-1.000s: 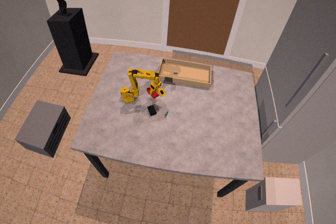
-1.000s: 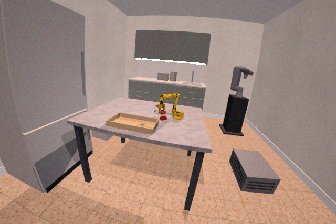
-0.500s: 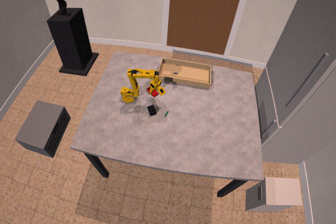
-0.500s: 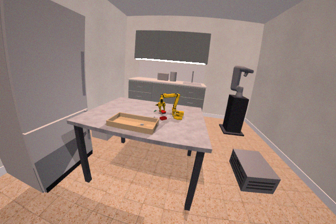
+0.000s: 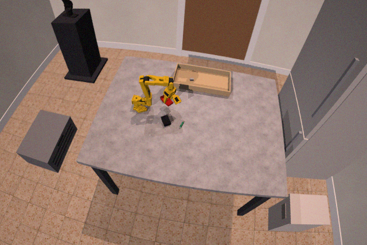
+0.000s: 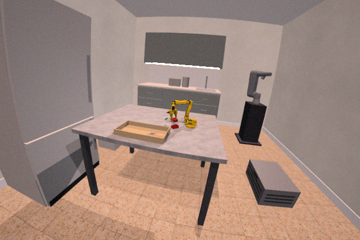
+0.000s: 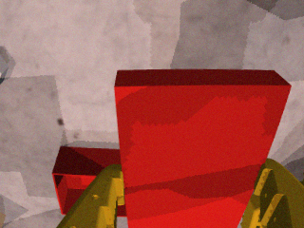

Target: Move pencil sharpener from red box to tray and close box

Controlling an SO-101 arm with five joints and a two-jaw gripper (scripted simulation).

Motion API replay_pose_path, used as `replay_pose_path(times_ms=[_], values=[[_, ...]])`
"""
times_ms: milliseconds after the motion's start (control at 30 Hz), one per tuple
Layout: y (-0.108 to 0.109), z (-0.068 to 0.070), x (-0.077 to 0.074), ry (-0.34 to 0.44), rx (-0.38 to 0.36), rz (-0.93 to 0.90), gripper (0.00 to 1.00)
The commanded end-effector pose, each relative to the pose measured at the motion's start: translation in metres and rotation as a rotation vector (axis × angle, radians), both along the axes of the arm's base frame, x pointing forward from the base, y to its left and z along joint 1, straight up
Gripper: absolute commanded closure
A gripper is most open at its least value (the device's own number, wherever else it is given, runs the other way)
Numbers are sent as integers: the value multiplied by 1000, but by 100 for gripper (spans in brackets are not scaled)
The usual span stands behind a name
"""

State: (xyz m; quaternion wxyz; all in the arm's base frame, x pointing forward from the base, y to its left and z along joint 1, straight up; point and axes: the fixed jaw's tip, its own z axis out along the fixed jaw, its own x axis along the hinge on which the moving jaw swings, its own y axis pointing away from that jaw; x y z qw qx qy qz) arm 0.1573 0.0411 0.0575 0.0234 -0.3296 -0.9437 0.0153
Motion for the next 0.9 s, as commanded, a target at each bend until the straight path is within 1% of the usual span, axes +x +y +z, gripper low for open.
replay_pose_path(times_ms=[0,167,433,867], values=[[0,9,6,-54,13,-12,76],[0,10,6,-54,13,-12,76],[0,17,9,-54,13,-12,76],[0,18,9,-54,13,-12,76]])
